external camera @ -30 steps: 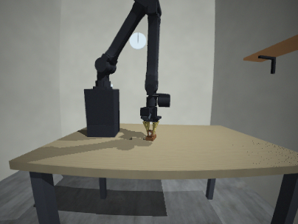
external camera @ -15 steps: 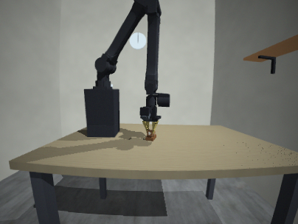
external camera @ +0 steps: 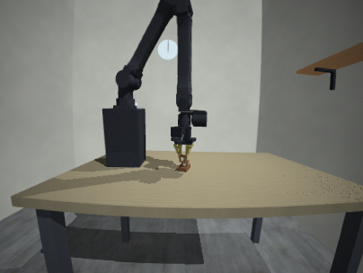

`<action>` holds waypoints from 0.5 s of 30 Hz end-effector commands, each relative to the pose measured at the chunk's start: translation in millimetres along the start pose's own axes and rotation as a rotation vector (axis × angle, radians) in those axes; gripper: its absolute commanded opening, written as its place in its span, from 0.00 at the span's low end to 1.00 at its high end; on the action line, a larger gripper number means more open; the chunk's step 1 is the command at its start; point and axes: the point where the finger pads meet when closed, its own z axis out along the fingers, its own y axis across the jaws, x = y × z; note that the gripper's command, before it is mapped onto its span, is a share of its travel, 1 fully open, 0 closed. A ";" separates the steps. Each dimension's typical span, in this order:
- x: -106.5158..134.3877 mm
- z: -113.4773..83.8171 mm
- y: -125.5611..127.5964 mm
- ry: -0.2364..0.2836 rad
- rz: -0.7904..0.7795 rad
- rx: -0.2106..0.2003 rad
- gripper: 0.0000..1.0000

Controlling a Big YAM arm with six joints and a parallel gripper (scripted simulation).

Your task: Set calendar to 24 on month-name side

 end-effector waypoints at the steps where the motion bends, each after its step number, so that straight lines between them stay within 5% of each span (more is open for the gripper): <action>1: 0.0 -16.5 2.2 -0.001 0.014 -0.007 0.25; 9: 2.2 -64.6 1.8 -0.001 0.006 -0.009 0.25; 15: -0.7 -75.3 0.2 -0.002 0.015 -0.002 0.25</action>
